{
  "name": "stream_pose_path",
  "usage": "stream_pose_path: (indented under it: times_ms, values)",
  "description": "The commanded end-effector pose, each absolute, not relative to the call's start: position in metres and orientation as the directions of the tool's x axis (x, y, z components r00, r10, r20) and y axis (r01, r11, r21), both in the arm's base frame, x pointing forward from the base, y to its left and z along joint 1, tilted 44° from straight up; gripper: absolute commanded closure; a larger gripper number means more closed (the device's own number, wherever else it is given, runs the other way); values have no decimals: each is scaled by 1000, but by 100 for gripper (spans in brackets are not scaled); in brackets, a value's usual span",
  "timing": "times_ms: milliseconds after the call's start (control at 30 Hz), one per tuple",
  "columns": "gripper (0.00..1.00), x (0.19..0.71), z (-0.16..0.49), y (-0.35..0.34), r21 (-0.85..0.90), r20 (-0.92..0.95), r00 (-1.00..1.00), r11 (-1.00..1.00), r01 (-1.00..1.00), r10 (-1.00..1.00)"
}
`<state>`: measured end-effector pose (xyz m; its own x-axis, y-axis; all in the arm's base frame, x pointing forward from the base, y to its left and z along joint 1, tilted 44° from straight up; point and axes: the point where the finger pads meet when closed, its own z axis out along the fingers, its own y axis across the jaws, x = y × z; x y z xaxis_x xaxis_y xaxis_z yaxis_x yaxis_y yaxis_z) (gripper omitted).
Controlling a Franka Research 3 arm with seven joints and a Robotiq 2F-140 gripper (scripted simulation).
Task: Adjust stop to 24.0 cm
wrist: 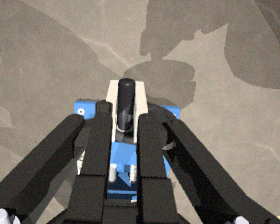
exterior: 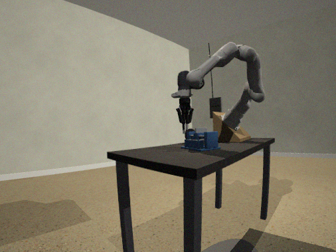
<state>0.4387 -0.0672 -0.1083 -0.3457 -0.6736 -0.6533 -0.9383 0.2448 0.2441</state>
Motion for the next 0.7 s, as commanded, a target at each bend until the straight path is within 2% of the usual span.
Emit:
stream_pose_path:
  times_ms: [0,667]
  values:
    - [96,440,-110,-67,247,-651,-349,247,-937,-674]
    - [96,444,-114,-65,247,-651,-349,247,-937,-674]
